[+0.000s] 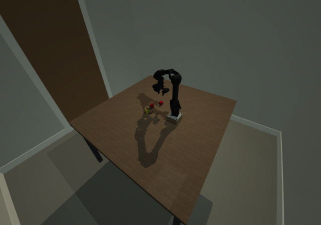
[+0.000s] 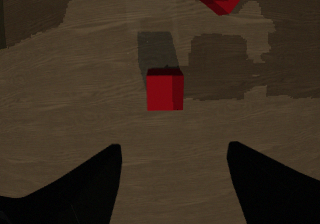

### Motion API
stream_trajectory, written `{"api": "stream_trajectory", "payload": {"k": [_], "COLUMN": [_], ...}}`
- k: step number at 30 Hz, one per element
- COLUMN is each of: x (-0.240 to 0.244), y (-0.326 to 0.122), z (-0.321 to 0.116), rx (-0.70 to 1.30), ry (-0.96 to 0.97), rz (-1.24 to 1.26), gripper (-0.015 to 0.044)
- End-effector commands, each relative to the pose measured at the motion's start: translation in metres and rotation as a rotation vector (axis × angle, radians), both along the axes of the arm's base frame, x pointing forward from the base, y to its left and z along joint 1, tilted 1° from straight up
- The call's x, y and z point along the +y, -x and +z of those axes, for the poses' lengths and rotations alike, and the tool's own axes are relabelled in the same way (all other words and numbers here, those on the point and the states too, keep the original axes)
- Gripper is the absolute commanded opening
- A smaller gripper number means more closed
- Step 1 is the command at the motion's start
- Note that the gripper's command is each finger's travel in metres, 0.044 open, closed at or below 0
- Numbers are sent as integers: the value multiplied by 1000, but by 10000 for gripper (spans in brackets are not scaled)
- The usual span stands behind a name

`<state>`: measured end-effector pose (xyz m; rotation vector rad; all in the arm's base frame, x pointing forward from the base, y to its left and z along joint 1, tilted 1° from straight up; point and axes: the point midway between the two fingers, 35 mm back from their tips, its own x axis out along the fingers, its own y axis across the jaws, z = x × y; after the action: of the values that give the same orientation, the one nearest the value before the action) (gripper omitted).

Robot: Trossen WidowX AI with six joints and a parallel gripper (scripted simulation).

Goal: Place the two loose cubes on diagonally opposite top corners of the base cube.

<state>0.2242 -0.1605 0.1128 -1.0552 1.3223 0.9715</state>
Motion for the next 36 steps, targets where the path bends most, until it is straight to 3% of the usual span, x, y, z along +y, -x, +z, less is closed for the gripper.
{"api": "stream_trajectory", "payload": {"k": [1, 7, 36], "x": [0, -1, -2], "y": [-1, -1, -1], "z": [-17, -58, -107], "rx": [7, 8, 9], "ry": [-14, -13, -13], "rz": [-10, -6, -4], "gripper": [265, 265, 265]}}
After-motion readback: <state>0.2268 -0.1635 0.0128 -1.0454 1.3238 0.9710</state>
